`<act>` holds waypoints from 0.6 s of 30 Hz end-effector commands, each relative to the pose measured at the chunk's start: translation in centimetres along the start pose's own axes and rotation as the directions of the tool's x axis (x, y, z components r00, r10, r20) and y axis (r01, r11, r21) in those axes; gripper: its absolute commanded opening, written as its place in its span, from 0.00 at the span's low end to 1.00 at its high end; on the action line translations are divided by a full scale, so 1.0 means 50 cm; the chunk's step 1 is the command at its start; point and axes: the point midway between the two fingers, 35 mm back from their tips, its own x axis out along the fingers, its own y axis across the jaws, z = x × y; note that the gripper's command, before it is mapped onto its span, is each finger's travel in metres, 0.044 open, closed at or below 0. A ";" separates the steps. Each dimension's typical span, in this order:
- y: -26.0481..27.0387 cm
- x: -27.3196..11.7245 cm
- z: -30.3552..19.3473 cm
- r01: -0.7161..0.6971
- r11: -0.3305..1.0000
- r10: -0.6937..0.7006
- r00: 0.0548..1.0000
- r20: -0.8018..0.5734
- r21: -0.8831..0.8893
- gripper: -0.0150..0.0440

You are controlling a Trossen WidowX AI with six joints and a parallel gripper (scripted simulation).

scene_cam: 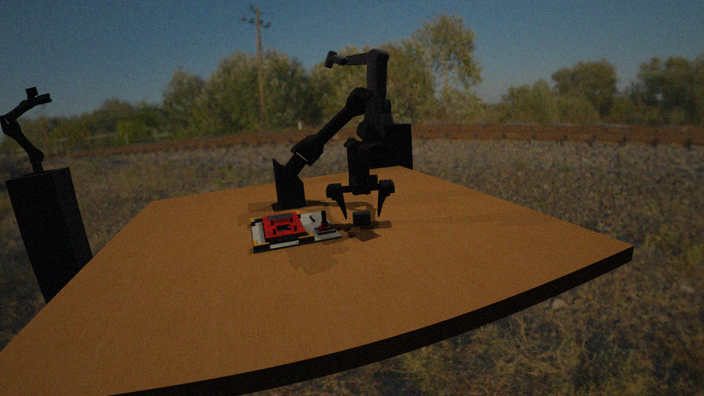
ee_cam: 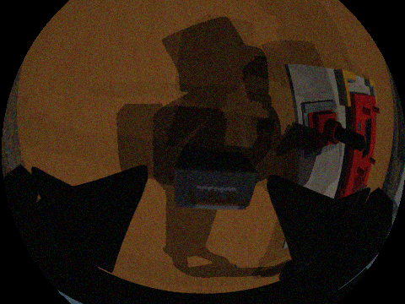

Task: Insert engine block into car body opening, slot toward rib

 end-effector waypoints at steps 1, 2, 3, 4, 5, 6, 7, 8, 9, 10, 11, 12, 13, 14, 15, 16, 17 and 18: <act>-0.005 0.016 -0.004 0.005 1.000 -0.005 1.000 -0.006 0.009 1.00; -0.005 0.017 -0.004 0.005 1.000 -0.005 1.000 -0.006 0.009 1.00; -0.005 0.017 -0.004 0.005 1.000 -0.005 1.000 -0.006 0.009 0.96; -0.005 0.017 -0.004 0.005 1.000 -0.005 1.000 -0.006 0.009 0.91; -0.005 0.017 -0.004 0.005 1.000 -0.005 1.000 -0.006 0.009 0.87; -0.005 0.017 -0.004 0.005 1.000 -0.005 1.000 -0.006 0.009 0.82; -0.005 0.017 -0.004 0.005 1.000 -0.005 1.000 -0.006 0.009 0.78; -0.005 0.017 -0.004 0.005 1.000 -0.005 1.000 -0.006 0.009 0.73; -0.005 0.017 -0.004 0.005 1.000 -0.005 1.000 -0.006 0.009 0.69; -0.005 0.017 -0.004 0.005 1.000 -0.005 1.000 -0.006 0.009 0.64; -0.005 0.017 -0.004 0.005 1.000 -0.005 1.000 -0.006 0.009 0.63; -0.005 0.017 -0.004 0.005 1.000 -0.005 1.000 -0.006 0.009 0.62; -0.005 0.017 -0.004 0.005 1.000 -0.005 1.000 -0.006 0.009 0.61; -0.005 0.017 -0.004 0.005 1.000 -0.005 1.000 -0.006 0.009 0.60; -0.005 0.017 -0.004 0.005 1.000 -0.005 1.000 -0.006 0.009 0.59; -0.005 0.017 -0.004 0.005 1.000 -0.005 1.000 -0.006 0.009 0.58; -0.005 0.017 -0.004 0.005 1.000 -0.005 1.000 -0.006 0.009 0.56; -0.005 0.017 -0.004 0.005 1.000 -0.005 1.000 -0.006 0.009 0.55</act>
